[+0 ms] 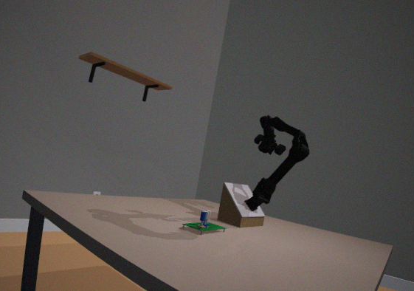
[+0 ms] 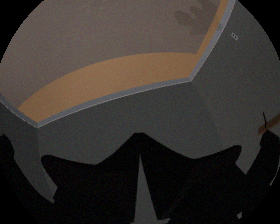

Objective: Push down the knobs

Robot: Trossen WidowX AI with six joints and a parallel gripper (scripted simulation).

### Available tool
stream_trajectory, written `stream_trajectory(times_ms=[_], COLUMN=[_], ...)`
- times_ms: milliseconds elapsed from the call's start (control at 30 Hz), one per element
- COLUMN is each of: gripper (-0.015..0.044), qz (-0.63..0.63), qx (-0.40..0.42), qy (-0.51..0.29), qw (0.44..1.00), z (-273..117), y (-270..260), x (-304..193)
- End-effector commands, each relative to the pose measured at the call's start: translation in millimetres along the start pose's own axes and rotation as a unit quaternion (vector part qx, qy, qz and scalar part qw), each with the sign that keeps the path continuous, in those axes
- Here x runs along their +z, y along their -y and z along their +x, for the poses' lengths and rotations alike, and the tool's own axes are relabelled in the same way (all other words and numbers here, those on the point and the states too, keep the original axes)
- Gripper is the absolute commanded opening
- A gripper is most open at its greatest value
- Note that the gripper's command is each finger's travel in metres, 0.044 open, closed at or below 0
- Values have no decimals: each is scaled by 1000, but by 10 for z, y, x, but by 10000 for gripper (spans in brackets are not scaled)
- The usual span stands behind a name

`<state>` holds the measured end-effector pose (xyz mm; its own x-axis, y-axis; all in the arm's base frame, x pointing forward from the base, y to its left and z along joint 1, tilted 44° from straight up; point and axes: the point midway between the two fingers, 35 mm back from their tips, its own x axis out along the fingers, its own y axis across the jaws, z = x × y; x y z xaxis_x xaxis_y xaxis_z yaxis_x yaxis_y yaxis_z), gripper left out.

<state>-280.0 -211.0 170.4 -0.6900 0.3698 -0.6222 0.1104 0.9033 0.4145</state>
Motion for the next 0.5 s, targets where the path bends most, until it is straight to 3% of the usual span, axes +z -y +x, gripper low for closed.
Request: stream_trajectory(times_ms=[0,467], gripper=[0,0], qz=[1,-20], qx=[-63,-209], qy=[23,141], qw=[998,968], z=[-262,-1210], y=[327,1034], x=[247,1344])
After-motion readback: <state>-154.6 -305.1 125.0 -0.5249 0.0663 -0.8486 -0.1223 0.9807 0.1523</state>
